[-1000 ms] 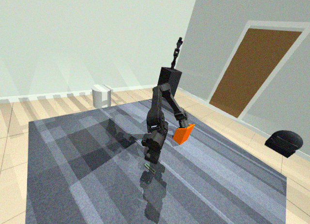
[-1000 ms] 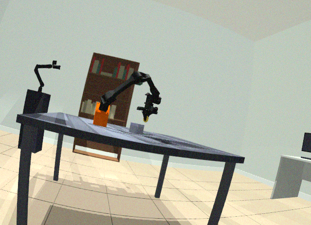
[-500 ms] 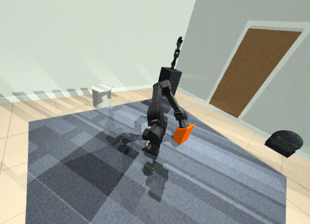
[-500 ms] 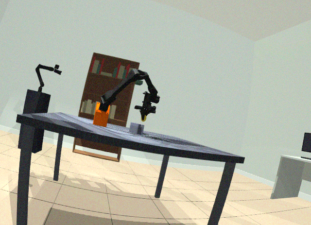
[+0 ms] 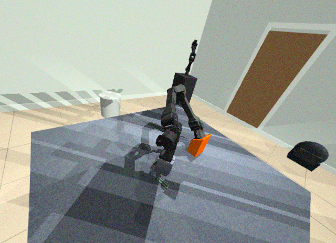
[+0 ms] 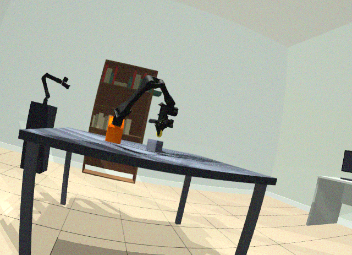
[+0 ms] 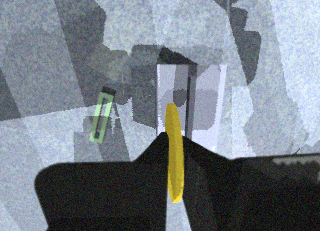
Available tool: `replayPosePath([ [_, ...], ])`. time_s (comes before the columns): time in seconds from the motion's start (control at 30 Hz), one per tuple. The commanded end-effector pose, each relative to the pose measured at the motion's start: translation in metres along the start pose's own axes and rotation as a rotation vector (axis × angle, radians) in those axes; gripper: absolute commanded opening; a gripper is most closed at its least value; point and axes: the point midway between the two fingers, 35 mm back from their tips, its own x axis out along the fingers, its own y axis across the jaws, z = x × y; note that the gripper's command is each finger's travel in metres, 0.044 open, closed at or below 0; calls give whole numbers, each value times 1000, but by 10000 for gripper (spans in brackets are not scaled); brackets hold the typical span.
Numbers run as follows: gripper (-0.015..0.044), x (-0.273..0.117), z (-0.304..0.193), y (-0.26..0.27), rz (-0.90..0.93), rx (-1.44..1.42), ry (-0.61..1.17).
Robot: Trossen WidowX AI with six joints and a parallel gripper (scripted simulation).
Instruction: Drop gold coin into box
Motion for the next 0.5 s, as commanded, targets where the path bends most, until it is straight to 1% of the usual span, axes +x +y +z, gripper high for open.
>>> replayPosePath([
  [0.0, 0, 1, 2, -12, 1, -1, -7],
  [0.2, 0, 2, 3, -24, 0, -1, -7],
  [0.47, 0, 2, 2, -18, -2, -1, 0],
])
